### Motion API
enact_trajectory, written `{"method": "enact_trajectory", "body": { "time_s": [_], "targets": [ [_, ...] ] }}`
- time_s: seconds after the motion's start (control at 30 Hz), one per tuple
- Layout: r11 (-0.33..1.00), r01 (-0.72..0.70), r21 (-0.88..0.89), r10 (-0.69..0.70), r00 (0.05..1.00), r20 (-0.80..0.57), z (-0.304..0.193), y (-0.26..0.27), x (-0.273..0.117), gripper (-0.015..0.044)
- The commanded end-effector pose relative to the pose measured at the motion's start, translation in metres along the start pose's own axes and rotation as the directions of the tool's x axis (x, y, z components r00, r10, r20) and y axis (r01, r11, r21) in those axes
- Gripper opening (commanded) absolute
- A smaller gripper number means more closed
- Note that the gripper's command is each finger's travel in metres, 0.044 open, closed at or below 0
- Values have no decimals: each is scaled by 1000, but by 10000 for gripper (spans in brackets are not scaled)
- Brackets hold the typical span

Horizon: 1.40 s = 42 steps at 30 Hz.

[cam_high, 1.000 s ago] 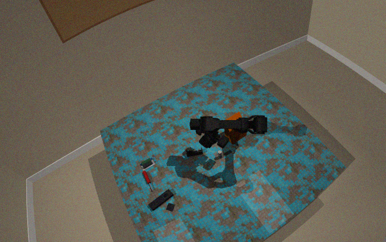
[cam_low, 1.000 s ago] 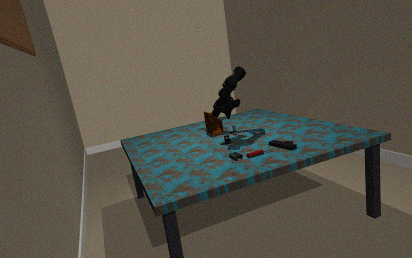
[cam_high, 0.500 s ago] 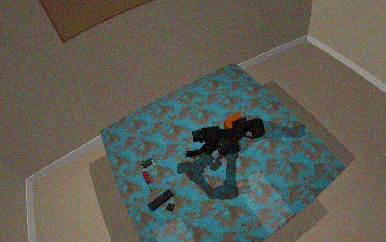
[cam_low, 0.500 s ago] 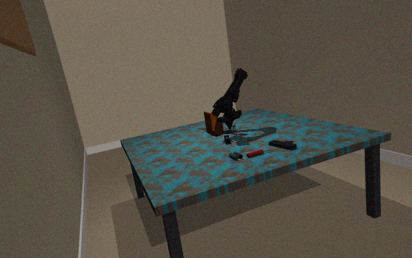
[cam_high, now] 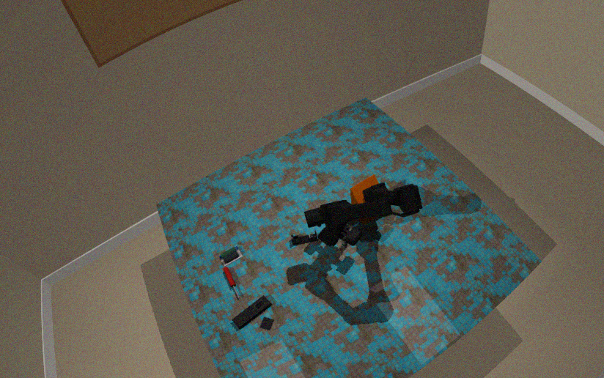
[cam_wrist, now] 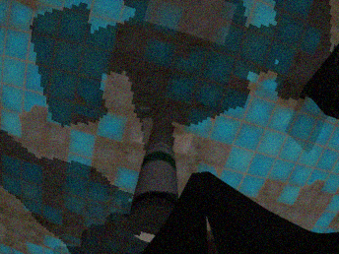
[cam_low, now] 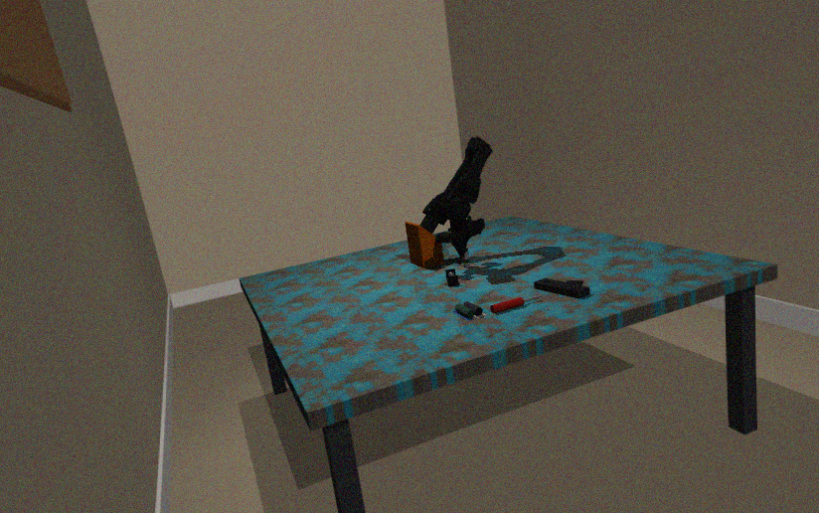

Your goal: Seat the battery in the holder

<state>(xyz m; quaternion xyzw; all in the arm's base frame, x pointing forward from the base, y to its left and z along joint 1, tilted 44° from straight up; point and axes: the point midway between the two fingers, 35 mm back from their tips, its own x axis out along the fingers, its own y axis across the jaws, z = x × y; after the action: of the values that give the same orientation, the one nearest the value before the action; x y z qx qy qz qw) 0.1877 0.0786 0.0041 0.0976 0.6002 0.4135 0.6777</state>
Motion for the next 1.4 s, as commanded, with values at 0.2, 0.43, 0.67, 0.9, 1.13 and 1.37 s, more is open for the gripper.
{"method": "enact_trajectory", "body": {
  "time_s": [0.2,0.43,0.67,0.9,1.13,1.37],
  "targets": [
    [1000,-6,5,6,1000,0,-1,18,0,0],
    [1000,-8,5,8,1000,1,-2,30,0,0],
    [1000,-11,5,11,1000,1,-3,41,1,0],
    [1000,-6,0,6,1000,2,-1,43,-1,0],
    [1000,2,4,-2,1000,-2,0,41,-42,0],
    [1000,-10,6,10,1000,-1,-4,46,-80,0]
  ]
}}
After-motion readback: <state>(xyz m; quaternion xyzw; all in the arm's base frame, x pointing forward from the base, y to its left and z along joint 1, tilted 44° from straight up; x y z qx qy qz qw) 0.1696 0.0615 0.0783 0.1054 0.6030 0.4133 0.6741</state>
